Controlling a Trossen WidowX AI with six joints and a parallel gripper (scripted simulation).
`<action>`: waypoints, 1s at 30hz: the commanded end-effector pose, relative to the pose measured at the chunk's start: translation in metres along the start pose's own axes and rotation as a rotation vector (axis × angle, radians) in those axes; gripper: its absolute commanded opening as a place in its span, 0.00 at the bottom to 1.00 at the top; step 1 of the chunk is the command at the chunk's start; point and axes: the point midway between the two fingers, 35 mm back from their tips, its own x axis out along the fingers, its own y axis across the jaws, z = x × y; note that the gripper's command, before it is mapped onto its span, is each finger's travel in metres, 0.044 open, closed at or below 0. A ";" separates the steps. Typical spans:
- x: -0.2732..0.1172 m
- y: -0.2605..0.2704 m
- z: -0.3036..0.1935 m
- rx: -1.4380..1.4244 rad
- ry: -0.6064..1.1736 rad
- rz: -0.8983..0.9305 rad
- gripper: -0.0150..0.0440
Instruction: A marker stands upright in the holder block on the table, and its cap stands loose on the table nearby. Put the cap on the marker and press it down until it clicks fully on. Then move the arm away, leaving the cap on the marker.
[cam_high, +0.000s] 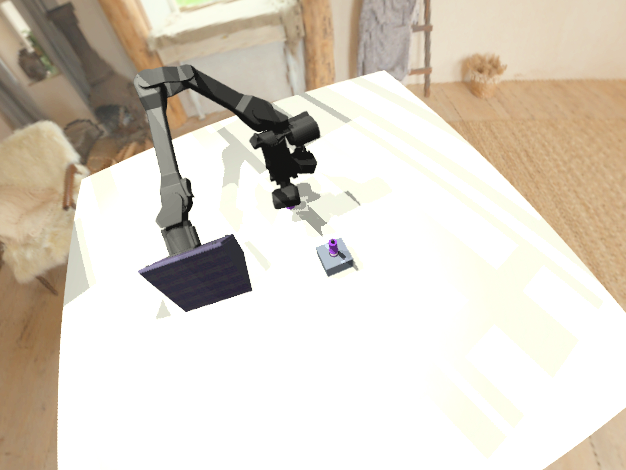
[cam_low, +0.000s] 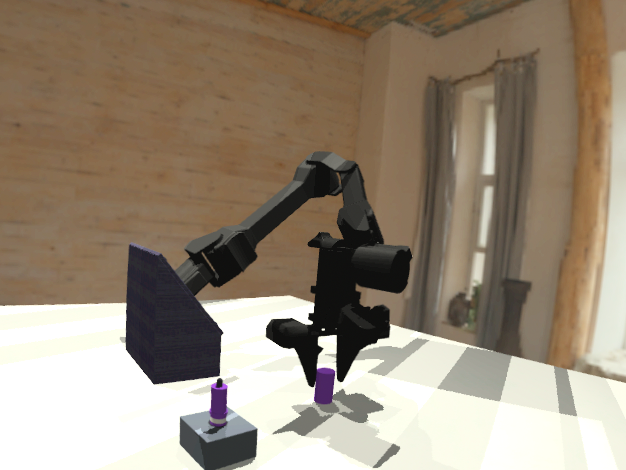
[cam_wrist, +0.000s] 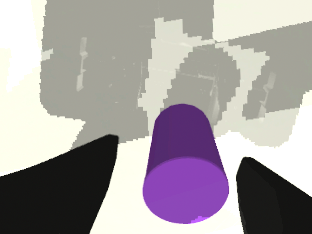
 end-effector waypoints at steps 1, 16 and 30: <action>0.007 -0.002 0.000 0.009 0.002 -0.004 0.66; 0.015 -0.002 -0.001 0.010 0.001 -0.002 0.47; -0.002 -0.001 0.001 0.010 0.001 -0.006 0.25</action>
